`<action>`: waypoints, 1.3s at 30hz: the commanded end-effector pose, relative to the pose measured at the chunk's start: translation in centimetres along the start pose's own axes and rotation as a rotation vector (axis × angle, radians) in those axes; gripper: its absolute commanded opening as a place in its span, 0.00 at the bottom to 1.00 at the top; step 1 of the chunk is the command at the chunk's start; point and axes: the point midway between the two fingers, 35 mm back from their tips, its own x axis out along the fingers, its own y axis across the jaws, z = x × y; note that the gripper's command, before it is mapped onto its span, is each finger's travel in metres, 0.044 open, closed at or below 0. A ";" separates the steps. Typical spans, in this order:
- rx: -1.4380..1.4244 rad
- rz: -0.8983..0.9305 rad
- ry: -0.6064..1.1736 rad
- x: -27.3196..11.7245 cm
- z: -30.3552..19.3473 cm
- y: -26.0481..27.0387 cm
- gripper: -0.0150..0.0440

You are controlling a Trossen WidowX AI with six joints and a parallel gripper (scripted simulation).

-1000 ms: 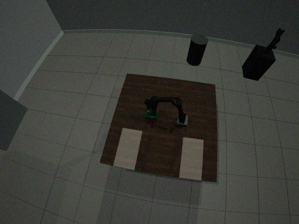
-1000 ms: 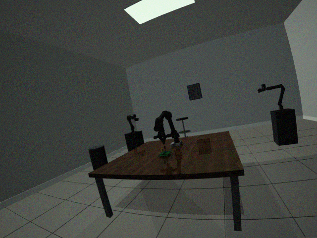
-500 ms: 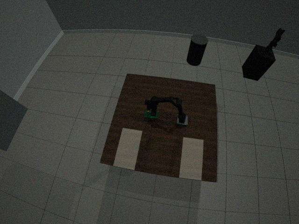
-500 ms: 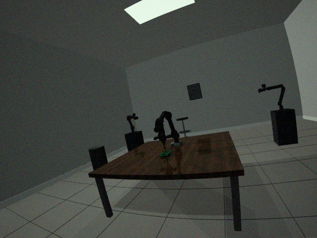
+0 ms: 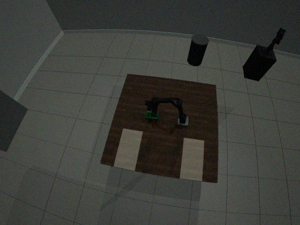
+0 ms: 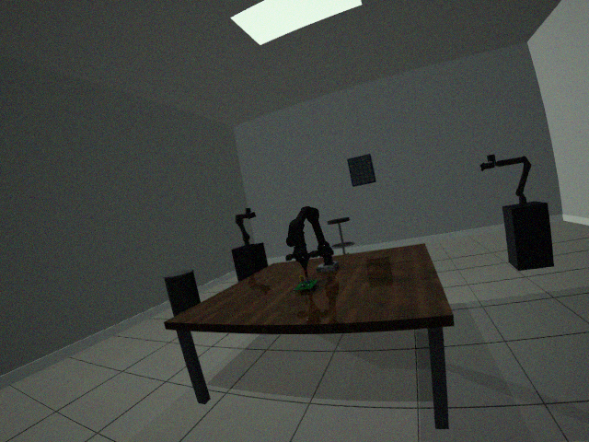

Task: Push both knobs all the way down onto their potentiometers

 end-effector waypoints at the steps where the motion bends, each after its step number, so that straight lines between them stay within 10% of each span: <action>1: 0.002 -0.003 0.002 0.2 0.0 -0.1 0.25; 39: 0.002 -0.003 0.002 1.0 0.0 -0.1 0.25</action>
